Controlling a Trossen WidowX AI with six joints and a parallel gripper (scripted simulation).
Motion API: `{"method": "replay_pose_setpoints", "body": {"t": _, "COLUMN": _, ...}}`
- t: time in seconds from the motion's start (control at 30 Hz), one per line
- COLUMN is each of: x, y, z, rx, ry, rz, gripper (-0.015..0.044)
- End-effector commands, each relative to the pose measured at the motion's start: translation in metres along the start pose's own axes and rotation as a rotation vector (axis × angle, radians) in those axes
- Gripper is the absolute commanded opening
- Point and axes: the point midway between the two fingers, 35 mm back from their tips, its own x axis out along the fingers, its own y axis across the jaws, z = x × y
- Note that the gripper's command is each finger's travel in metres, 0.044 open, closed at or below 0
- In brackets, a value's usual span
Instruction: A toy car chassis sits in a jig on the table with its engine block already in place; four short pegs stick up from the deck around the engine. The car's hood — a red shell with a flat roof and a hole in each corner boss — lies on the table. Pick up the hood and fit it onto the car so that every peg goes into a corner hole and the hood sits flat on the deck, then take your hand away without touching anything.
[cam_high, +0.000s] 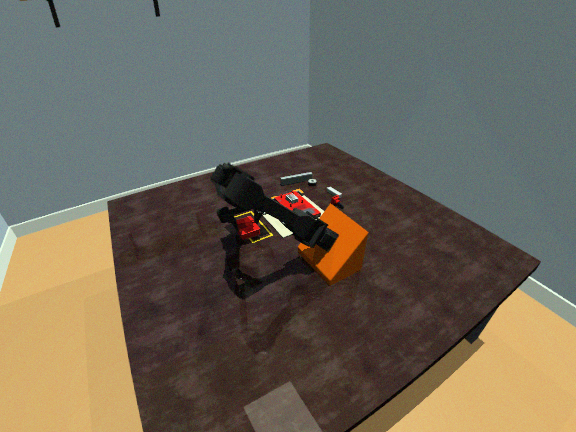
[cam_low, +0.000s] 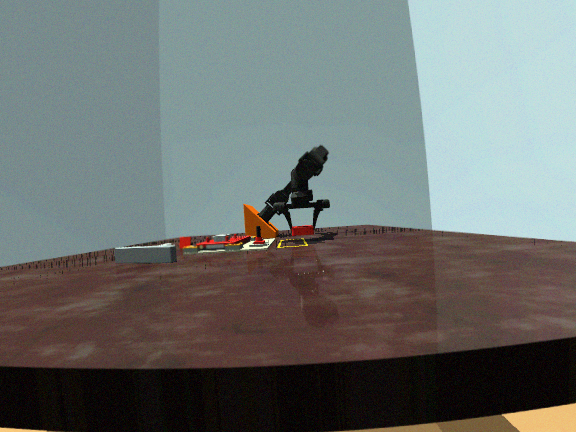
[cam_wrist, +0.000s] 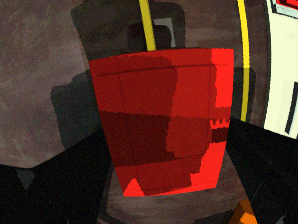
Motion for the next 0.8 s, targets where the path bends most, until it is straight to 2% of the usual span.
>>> {"method": "replay_pose_setpoints", "body": {"t": 0.0, "x": -0.010, "y": 0.002, "z": 0.001, "rx": -0.009, "ry": -0.007, "rz": 0.004, "gripper": 0.0000}}
{"method": "replay_pose_setpoints", "body": {"t": 0.77, "x": -0.069, "y": 0.001, "z": 0.001, "rx": -0.008, "ry": -0.006, "rz": 0.001, "gripper": 0.0000}}
